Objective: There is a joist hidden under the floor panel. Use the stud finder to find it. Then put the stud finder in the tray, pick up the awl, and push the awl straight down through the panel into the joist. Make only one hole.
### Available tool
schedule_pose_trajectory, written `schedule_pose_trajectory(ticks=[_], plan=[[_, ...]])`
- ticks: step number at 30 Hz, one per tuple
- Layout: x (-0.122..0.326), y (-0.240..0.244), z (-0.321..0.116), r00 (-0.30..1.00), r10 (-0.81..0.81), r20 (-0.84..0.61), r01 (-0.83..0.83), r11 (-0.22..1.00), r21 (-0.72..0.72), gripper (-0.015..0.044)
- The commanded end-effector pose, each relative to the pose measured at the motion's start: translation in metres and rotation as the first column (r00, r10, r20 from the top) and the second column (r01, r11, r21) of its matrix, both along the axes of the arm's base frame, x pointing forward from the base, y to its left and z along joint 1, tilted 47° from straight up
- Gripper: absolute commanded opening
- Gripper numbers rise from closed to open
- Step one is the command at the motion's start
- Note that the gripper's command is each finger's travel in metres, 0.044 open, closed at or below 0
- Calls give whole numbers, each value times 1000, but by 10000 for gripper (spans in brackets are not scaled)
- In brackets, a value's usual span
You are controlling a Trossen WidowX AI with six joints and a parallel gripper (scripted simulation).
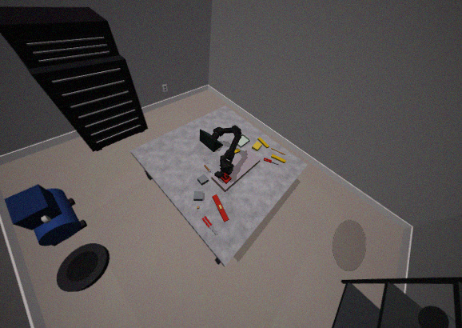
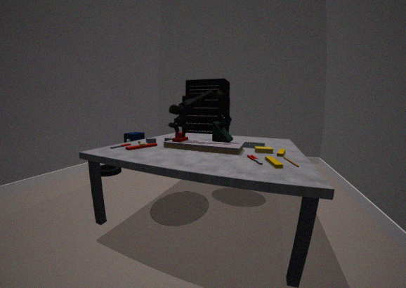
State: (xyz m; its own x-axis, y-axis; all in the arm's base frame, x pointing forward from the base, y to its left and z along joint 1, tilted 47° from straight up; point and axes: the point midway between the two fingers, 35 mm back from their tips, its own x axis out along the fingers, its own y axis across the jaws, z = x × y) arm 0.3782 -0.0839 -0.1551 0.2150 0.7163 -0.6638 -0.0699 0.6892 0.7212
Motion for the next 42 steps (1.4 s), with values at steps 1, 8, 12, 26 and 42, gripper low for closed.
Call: schedule_pose_trajectory(ticks=[1, 8, 12, 26, 42], plan=[[-1, -7, -8, 1000, 0, -4, 0, 1000, -2, 0], [1, -11, -10, 1000, -2, 0, 2, 1000, -2, 0], [1, -11, -10, 1000, -2, 0, 2, 1000, -2, 0], [7, -45, 16, 1000, -2, -3, 2, 1000, -7, 0], [8, -83, 61, 1000, 10, 4, -10, 1000, -11, 0]])
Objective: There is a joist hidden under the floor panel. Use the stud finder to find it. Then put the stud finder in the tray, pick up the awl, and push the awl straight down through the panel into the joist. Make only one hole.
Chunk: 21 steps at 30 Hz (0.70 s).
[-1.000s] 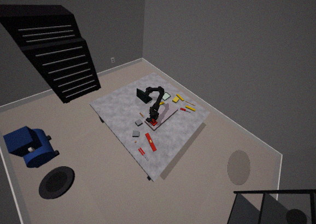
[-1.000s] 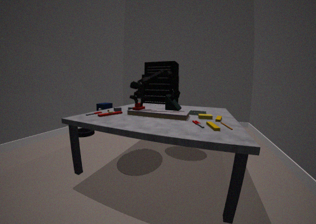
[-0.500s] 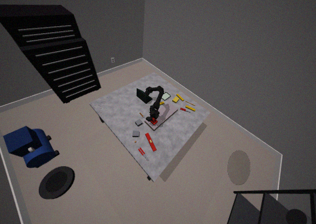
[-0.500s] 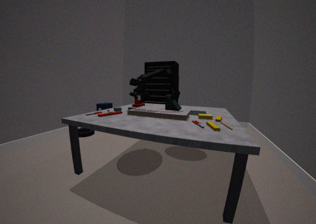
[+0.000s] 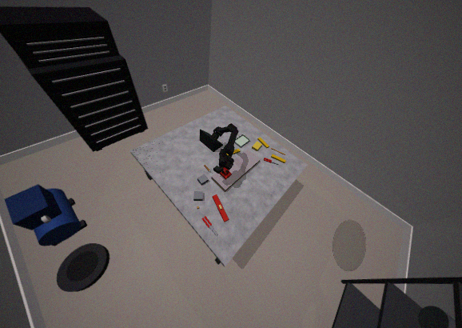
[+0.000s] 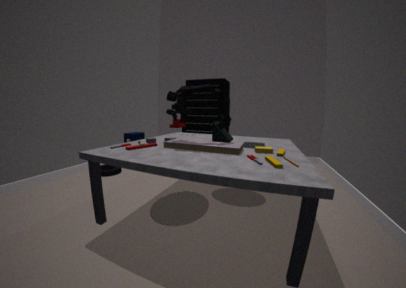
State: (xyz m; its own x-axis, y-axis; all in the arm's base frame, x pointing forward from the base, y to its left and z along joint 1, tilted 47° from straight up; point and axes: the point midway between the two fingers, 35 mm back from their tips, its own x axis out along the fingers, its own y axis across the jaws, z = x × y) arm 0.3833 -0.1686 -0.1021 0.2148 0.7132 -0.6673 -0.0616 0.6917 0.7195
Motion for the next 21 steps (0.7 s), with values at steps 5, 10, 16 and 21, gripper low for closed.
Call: schedule_pose_trajectory(ticks=[5, 10, 16, 21], plan=[[14, 19, 32, 997, 63, 53, -61, 998, -27, 0], [24, 41, 59, 988, 117, 101, -113, 992, -48, 0], [31, 69, 91, 970, 183, 158, -173, 982, -73, 0], [35, 93, 117, 949, 238, 205, -223, 970, -95, 0]])
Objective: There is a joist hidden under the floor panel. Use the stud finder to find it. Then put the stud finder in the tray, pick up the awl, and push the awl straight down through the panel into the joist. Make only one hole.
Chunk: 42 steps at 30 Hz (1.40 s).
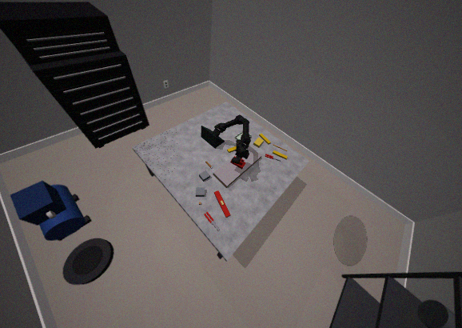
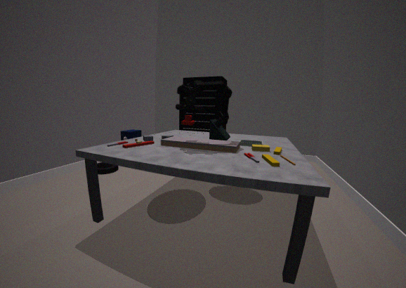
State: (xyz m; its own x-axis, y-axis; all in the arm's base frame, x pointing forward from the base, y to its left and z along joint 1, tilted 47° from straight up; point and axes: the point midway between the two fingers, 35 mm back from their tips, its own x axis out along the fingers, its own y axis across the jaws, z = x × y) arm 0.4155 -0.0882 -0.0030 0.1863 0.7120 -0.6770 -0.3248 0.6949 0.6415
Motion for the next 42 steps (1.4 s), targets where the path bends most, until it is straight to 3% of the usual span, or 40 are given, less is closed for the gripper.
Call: schedule_pose_trajectory(ticks=[1, 21, 42], plan=[[3, 18, 23, 998, 41, 52, -41, 999, -9, 0], [-19, 119, 117, 930, 262, 257, -256, 965, -57, 0], [-89, 211, 195, 760, 461, 458, -466, 878, -112, 0]])
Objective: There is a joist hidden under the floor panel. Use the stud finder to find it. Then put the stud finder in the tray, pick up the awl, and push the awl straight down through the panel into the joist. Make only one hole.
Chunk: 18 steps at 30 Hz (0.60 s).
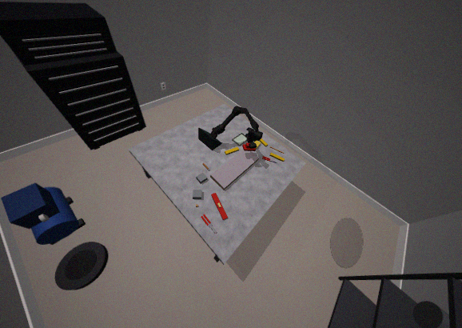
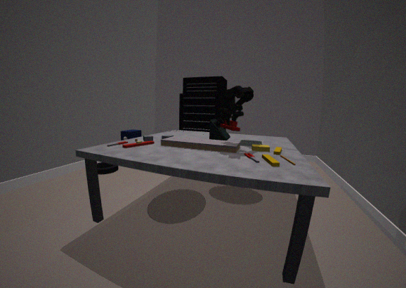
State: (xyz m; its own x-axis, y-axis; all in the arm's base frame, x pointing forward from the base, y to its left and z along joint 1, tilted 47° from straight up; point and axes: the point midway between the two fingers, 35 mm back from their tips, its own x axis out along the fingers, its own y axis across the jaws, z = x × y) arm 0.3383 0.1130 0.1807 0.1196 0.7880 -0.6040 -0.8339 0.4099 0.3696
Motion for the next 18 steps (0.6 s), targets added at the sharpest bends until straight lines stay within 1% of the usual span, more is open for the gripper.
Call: schedule_pose_trajectory(ticks=[1, 18], plan=[[-16, 14, 14, 998, 45, 51, -46, 999, 12, 0], [-99, 63, 56, 944, 238, 229, -254, 966, 42, 0]])
